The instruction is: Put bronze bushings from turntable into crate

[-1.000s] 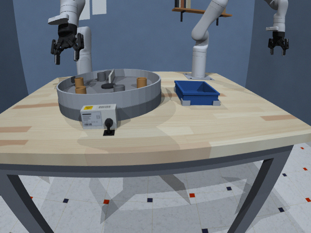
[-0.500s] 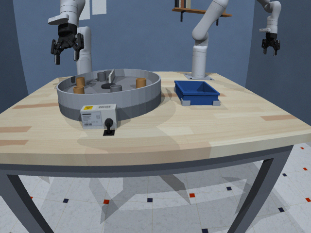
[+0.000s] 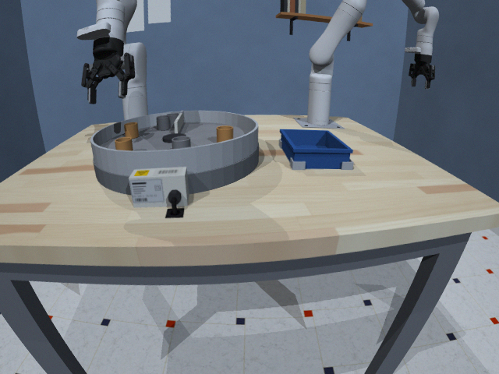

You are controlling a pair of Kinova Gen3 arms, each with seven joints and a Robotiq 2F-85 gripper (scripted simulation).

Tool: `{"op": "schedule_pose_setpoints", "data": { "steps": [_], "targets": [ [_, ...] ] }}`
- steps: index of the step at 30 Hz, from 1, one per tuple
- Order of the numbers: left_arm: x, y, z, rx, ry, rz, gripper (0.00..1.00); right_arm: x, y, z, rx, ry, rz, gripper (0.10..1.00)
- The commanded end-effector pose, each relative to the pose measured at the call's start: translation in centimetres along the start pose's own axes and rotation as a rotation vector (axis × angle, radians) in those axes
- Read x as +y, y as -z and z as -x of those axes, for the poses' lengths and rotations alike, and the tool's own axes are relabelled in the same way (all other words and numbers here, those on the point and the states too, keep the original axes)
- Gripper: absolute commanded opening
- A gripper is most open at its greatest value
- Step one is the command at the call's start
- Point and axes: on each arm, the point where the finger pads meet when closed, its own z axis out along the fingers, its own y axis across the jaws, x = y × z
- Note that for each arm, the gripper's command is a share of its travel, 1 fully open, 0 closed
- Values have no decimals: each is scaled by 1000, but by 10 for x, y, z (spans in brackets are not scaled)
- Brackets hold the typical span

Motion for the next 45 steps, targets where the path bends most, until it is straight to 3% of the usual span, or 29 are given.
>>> {"op": "schedule_pose_setpoints", "data": {
  "steps": [1, 15, 36, 41, 45],
  "targets": [
    [14, -1, -1, 4, -8, 1, 1000, 0, 0, 0, 1, 0, -1, 1000],
    [58, -4, -9, 23, -34, 7, 1000, 0, 0, 0, 1, 0, -1, 1000],
    [65, -5, -11, 26, -37, 7, 1000, -1, 1, 1, -1, 2, 0, 1000],
    [65, -5, -11, 26, -37, 7, 1000, -12, 10, 15, -33, 25, 5, 1000],
    [65, -5, -11, 26, -37, 7, 1000, -31, 27, 43, -91, 71, 14, 1000]
  ]
}}
